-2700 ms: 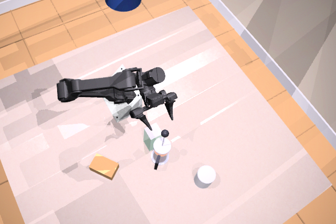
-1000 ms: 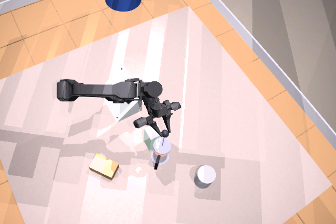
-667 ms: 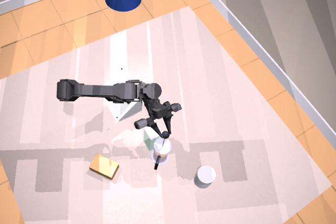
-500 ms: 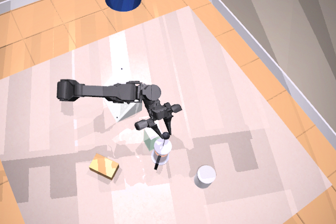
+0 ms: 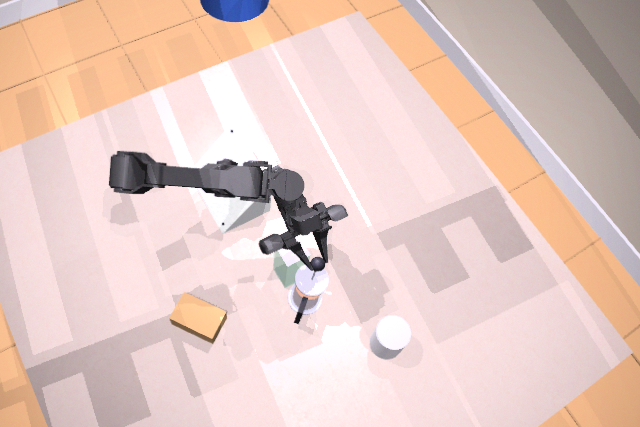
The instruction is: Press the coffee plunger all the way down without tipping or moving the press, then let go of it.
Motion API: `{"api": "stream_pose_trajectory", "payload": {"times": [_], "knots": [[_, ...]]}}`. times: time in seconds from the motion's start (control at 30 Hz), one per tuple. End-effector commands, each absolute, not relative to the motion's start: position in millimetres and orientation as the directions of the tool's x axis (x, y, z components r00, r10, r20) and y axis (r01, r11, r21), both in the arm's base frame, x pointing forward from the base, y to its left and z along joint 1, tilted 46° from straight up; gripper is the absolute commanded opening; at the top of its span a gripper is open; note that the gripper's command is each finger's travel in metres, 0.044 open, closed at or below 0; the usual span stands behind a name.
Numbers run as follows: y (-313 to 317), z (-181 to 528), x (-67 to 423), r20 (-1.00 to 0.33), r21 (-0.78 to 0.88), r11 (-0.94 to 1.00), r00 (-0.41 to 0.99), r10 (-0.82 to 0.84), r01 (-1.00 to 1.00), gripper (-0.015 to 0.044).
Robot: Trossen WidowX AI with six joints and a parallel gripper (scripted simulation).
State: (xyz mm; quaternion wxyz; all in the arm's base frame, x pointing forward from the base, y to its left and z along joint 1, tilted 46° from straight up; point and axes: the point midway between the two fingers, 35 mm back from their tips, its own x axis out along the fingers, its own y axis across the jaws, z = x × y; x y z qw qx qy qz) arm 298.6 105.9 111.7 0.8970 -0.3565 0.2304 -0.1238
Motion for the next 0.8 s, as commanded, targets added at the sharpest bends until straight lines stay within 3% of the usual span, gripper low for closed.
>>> {"api": "stream_pose_trajectory", "payload": {"times": [0.0,0.77], "knots": [[95.0,95.3,296.4,-0.348,-0.709,0.704,0.849,-0.397,0.038,0.0129],[67.5,69.1,300.1,-0.341,-0.712,0.701,0.853,-0.395,0.04,0.0129]]}}
